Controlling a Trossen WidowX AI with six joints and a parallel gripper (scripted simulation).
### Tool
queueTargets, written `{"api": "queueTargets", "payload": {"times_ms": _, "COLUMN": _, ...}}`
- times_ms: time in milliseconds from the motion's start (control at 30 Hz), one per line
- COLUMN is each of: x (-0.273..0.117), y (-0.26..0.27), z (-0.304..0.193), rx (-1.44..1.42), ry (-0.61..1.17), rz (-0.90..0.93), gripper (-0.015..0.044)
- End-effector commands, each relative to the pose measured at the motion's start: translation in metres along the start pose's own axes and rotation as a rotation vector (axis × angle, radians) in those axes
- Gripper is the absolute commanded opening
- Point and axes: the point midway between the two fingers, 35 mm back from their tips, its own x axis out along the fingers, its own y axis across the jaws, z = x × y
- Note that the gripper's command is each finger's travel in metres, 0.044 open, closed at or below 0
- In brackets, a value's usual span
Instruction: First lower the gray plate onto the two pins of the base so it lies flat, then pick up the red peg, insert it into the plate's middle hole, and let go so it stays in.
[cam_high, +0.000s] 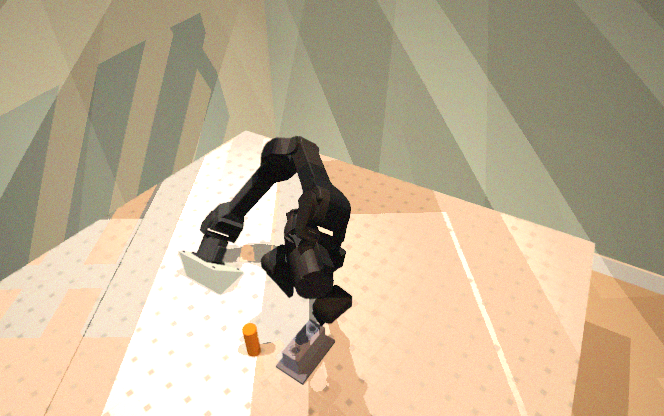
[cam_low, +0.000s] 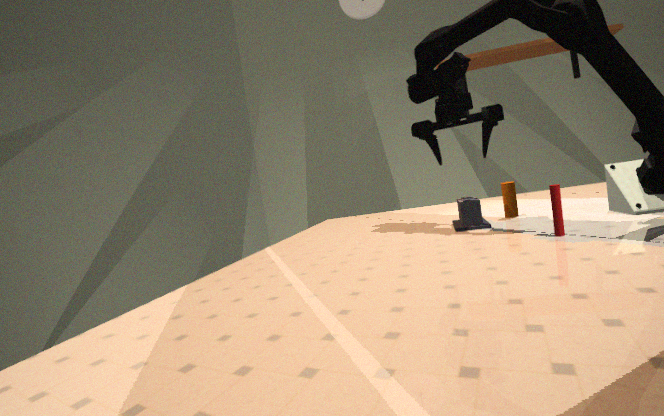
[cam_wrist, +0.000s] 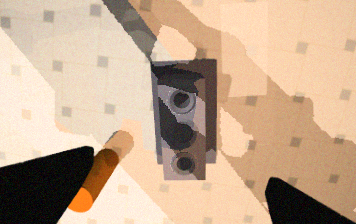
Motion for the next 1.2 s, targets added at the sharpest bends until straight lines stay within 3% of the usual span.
{"api": "queueTargets", "payload": {"times_ms": 0, "x": -0.009, "y": 0.015, "z": 0.031, "rx": 0.291, "ry": 0.010, "rz": -0.013, "gripper": 0.0440}}
{"api": "queueTargets", "payload": {"times_ms": 367, "x": -0.012, "y": 0.075, "z": 0.103, "rx": 1.242, "ry": -0.001, "rz": -0.049, "gripper": 0.0440}}
{"api": "queueTargets", "payload": {"times_ms": 1000, "x": 0.003, "y": 0.150, "z": 0.154, "rx": 2.253, "ry": -0.054, "rz": -0.061, "gripper": 0.0440}}
{"api": "queueTargets", "payload": {"times_ms": 1167, "x": 0.004, "y": 0.154, "z": 0.156, "rx": 2.301, "ry": -0.058, "rz": -0.061, "gripper": 0.0440}}
